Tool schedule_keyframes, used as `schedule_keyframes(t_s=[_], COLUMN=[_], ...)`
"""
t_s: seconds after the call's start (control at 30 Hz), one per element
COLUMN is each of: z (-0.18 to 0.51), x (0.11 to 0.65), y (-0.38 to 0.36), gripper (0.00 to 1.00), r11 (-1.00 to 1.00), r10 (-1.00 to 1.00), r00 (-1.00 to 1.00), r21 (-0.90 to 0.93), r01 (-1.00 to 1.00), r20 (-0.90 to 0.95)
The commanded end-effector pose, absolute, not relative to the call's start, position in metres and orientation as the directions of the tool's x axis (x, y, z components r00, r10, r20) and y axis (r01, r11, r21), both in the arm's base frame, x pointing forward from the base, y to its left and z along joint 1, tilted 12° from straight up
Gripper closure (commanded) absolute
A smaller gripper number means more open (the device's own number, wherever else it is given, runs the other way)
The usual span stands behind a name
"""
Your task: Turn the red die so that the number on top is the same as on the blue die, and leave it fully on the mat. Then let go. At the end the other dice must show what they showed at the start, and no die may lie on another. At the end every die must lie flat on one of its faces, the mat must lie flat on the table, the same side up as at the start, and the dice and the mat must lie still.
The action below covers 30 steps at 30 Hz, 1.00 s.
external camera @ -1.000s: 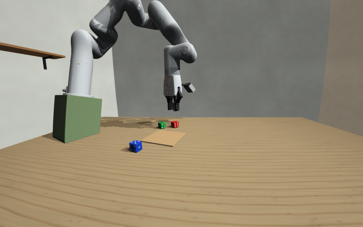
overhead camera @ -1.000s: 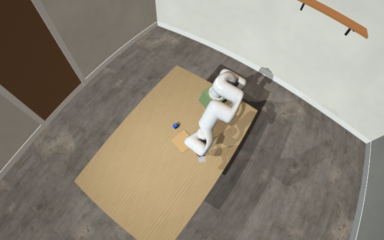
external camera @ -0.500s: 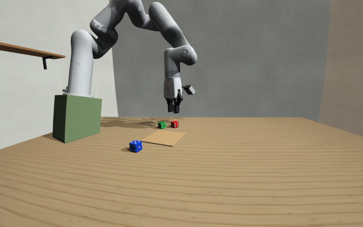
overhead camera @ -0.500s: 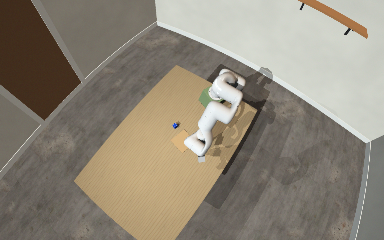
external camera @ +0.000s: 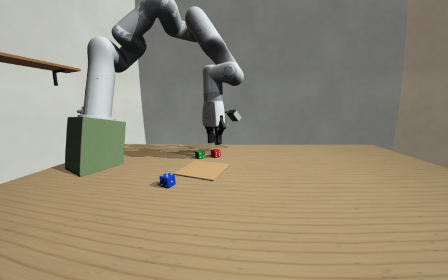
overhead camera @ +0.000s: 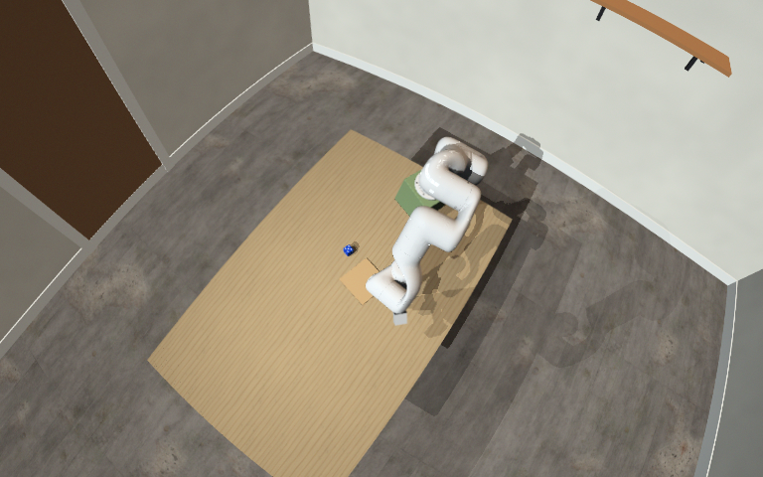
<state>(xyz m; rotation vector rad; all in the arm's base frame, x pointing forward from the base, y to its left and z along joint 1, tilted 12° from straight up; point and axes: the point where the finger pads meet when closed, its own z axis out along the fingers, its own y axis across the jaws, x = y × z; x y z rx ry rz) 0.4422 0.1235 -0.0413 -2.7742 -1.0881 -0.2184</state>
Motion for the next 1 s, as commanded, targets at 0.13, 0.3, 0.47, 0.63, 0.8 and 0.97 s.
schedule_keyframes(t_s=[0.13, 0.3, 0.47, 0.63, 0.8, 0.97], z=[-0.049, -0.055, -0.058, -0.06, -0.06, -0.06], x=[0.445, 0.446, 0.446, 0.446, 0.446, 0.446], y=[0.126, 0.127, 0.127, 0.128, 0.128, 0.128], gripper=[0.53, 0.53, 0.53, 0.53, 0.53, 0.53], r11=[-0.725, -0.725, -0.725, -0.725, -0.725, -0.725], r10=[0.661, 0.661, 0.661, 0.661, 0.661, 0.661], r00=[0.725, 0.725, 0.725, 0.725, 0.725, 0.725], r21=[-0.087, -0.087, -0.087, -0.087, -0.087, -0.087], r01=[0.683, 0.683, 0.683, 0.683, 0.683, 0.683], r20=[0.193, 0.193, 0.193, 0.193, 0.193, 0.193])
